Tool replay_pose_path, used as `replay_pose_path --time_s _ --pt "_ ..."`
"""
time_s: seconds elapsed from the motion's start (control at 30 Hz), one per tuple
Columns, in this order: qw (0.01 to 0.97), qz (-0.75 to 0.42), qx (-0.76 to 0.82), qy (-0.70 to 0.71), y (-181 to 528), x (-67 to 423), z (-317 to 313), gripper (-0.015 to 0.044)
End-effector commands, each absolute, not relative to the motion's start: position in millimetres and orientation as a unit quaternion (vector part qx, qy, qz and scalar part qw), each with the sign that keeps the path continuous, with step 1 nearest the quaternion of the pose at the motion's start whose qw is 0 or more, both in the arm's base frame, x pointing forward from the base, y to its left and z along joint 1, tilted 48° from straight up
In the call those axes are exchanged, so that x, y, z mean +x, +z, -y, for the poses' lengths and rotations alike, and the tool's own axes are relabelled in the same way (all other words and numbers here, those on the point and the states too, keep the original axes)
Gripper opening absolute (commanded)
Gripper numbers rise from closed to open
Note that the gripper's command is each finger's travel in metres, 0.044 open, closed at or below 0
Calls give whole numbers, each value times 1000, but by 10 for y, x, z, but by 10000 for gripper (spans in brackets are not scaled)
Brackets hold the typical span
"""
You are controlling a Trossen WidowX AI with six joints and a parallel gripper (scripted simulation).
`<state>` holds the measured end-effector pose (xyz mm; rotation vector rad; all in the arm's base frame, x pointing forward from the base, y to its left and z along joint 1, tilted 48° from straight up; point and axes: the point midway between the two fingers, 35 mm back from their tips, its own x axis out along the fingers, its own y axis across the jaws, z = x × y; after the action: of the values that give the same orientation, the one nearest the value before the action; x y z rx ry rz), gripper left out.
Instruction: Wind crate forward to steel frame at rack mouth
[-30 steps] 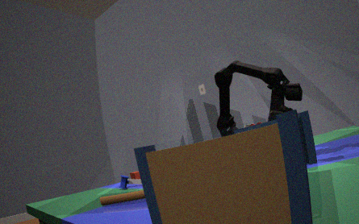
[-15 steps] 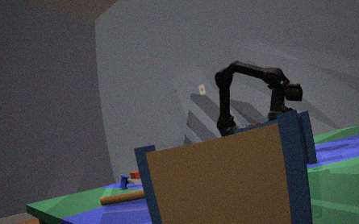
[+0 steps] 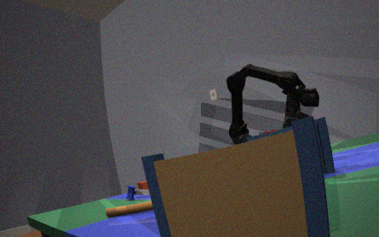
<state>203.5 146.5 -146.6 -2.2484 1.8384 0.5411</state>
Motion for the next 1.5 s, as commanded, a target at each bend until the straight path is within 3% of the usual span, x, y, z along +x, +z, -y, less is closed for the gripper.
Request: replay_pose_path --time_s 0.0,1.2,1.47 --pt "89 -616 -760 188 -1498 2051 -1442 0" --pt "104 -627 -752 174 -1495 2037 -1443 0" --pt "100 -624 -755 176 -1464 2033 -1466 210"
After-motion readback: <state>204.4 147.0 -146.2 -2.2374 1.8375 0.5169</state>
